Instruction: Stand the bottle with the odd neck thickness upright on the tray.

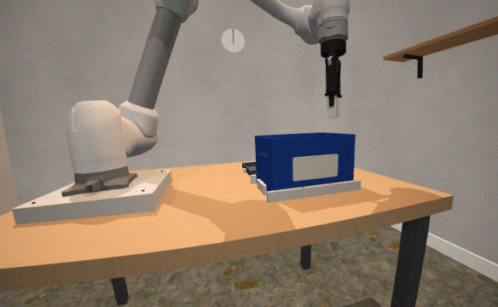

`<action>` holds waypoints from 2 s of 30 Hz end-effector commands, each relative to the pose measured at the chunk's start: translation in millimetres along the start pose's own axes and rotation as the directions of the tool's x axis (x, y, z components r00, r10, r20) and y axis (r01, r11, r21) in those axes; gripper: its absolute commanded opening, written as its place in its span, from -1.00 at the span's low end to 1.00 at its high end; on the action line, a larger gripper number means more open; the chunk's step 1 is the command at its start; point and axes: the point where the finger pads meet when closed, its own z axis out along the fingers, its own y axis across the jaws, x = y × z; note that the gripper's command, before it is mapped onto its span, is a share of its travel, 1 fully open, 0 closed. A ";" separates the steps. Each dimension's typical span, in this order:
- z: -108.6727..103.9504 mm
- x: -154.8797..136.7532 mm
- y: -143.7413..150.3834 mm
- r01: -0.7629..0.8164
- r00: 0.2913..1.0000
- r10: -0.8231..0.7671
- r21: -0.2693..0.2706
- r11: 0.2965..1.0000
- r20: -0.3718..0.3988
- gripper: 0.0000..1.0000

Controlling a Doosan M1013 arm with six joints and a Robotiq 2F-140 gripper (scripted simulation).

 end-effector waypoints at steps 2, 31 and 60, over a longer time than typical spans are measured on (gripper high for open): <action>-0.1 0.0 0.0 0.000 1.000 0.000 0.000 1.000 0.000 -0.24; 19.0 0.1 0.0 0.000 1.000 0.000 0.000 1.000 0.000 -0.24; 43.5 0.3 -0.1 0.000 1.000 0.000 0.000 1.000 0.000 -0.24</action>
